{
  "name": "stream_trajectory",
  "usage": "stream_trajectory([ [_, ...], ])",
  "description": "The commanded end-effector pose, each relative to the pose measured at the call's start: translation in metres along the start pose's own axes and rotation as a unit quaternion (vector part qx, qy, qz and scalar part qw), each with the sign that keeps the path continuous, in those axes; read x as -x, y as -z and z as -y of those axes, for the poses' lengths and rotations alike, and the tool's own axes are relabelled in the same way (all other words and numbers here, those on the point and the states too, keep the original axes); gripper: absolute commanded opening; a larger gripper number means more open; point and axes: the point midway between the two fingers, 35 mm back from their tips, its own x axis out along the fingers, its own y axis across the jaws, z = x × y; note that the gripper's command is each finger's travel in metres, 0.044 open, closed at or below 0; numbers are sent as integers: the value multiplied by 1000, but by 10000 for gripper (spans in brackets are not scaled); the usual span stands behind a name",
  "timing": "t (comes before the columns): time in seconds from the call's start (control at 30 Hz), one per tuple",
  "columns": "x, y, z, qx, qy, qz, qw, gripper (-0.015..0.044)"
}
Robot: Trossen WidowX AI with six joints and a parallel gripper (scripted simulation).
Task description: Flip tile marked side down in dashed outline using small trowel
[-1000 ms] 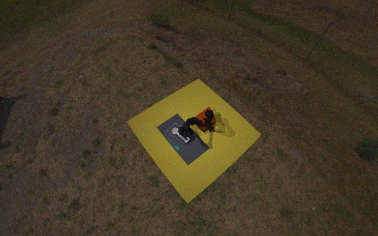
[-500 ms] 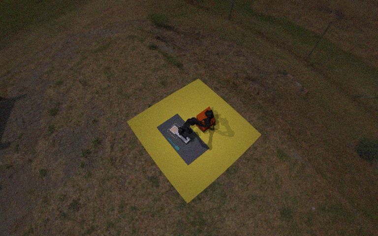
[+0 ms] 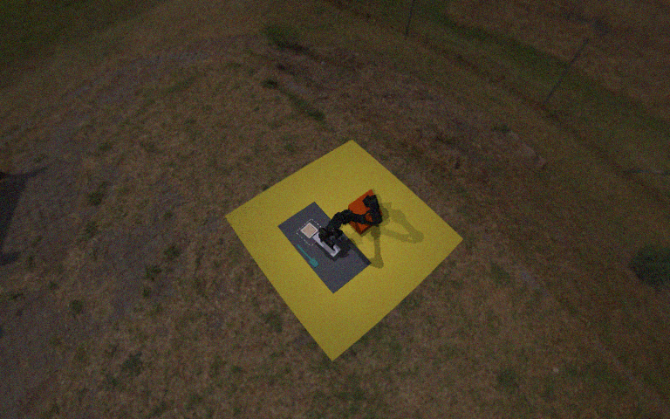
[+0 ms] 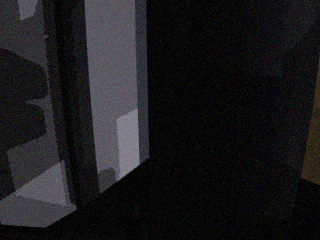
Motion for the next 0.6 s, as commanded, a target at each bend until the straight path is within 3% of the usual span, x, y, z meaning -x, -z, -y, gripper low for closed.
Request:
stream_trajectory([
  [0.0, 6, -12, 10, 1, 8, -1, 1000, 0],
  [0.57, 24, -46, 20, 1, 9, -1, 1000, 0],
])
